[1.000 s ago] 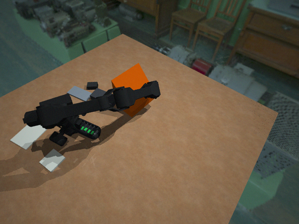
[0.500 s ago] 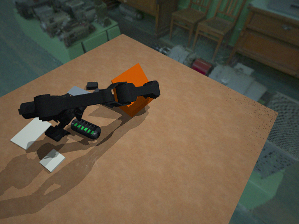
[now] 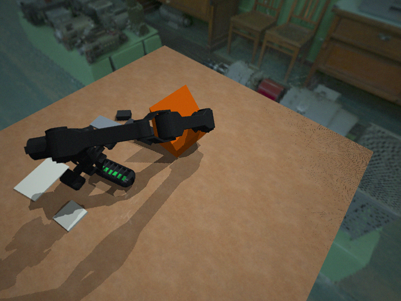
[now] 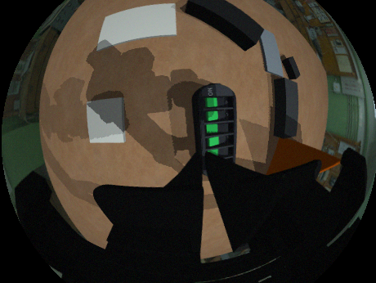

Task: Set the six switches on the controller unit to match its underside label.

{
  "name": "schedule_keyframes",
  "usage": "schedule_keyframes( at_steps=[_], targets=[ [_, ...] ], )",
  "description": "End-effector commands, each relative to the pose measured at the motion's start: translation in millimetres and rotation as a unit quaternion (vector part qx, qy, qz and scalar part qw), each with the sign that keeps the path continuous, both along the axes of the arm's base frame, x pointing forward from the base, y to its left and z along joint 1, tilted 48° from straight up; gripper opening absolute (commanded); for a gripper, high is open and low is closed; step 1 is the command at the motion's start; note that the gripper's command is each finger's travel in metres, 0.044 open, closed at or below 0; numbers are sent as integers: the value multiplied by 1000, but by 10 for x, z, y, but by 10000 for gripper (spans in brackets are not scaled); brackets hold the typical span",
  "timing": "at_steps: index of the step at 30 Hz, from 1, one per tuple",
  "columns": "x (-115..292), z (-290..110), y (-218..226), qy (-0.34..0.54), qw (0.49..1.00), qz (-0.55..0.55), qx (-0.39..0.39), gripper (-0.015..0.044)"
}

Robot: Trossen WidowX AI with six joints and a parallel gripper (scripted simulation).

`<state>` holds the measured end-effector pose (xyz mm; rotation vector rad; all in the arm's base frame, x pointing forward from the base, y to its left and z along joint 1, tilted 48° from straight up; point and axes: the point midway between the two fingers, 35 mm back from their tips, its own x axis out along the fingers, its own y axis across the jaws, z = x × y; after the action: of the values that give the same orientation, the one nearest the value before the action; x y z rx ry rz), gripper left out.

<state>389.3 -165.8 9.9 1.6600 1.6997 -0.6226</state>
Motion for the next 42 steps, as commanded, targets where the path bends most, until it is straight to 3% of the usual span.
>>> schedule_keyframes(
  at_steps=[1, 8, 25, 27, 33, 42],
  targets=[
    [-1, 1, 3, 3, 1000, 0, -1, 0],
    [-1, 1, 3, 3, 1000, 0, -1, 0],
    [0, 1, 0, 0, 1000, 0, 0, 440],
    [0, 1, 0, 0, 1000, 0, 0, 440],
    [81, -2, 665, 37, 998, 35, 33, 282],
    [82, -2, 694, 39, 998, 37, 34, 46]
  ],
)
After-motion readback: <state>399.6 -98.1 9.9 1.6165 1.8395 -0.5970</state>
